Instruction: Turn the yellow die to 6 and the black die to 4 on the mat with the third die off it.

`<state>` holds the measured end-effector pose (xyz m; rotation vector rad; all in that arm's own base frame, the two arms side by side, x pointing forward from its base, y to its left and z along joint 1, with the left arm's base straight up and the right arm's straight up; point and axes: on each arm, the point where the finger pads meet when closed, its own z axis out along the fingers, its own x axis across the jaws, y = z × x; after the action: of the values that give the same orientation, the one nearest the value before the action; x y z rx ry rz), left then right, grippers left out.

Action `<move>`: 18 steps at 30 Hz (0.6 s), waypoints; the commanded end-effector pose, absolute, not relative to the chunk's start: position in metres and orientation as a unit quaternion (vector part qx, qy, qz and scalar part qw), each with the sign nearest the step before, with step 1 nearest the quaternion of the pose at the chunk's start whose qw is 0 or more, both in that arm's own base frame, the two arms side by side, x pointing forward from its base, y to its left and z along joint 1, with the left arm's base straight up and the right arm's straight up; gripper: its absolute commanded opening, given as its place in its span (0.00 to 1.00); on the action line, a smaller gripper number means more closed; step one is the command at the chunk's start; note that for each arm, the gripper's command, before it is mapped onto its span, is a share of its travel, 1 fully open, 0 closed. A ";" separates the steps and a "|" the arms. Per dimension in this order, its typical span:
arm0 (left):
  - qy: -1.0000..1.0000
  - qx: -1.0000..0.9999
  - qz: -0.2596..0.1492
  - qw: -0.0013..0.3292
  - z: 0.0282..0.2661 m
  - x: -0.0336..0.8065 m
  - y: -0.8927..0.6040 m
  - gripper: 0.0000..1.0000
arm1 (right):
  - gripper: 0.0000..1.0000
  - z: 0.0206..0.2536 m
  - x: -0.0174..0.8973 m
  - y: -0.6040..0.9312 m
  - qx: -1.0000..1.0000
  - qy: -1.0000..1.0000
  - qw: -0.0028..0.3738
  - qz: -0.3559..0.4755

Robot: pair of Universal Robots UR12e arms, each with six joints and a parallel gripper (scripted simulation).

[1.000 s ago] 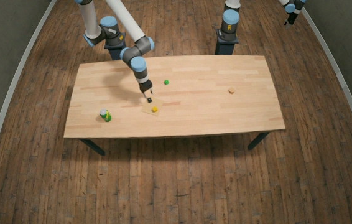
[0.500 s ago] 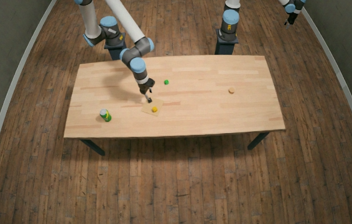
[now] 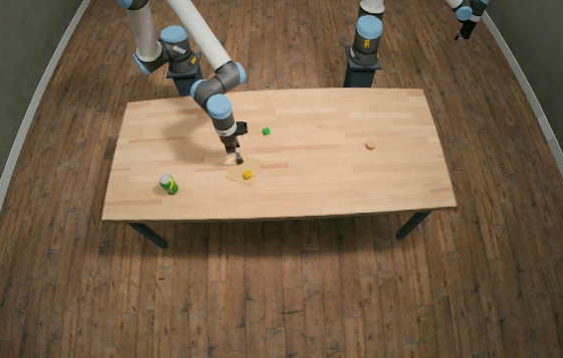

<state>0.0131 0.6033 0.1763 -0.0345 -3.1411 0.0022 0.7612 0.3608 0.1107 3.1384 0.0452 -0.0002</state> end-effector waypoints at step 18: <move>-1.000 -0.011 0.000 0.000 0.177 0.013 0.604 1.00 | 1.00 0.111 0.760 0.356 0.978 0.209 0.000 0.000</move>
<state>0.0131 0.6033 0.1763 -0.0345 -3.1411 0.0022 0.7593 0.3559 0.1102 3.0757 0.6349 -0.0028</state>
